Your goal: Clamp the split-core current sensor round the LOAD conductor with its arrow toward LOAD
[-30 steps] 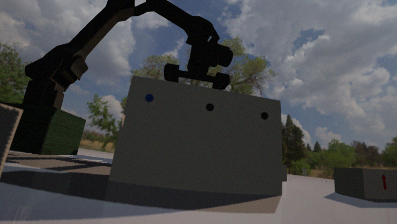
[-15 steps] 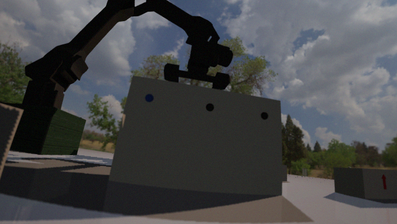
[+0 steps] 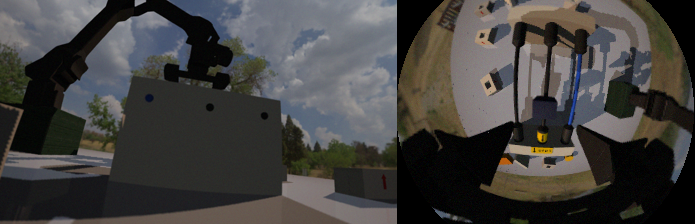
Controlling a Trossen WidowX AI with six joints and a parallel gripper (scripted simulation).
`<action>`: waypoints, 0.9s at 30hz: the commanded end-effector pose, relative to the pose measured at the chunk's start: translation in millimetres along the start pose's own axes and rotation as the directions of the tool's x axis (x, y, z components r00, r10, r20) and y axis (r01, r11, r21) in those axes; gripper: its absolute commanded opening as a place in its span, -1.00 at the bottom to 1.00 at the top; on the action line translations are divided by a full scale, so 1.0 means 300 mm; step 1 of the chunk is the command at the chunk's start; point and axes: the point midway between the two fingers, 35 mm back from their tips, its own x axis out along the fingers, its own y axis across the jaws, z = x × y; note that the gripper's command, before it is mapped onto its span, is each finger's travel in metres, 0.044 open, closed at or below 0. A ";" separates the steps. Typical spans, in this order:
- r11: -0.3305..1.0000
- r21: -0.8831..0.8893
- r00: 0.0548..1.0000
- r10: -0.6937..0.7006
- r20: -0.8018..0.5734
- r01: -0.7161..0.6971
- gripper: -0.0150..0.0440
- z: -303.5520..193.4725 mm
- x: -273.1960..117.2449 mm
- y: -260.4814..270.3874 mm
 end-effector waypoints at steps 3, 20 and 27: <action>0.999 -0.039 0.996 -0.010 0.084 0.013 1.00 -0.039 0.026 -0.026; 0.780 -0.621 0.559 0.549 0.622 -0.074 1.00 -0.413 0.102 -0.303; 0.814 -0.576 0.626 0.485 0.611 -0.069 1.00 -0.401 0.099 -0.287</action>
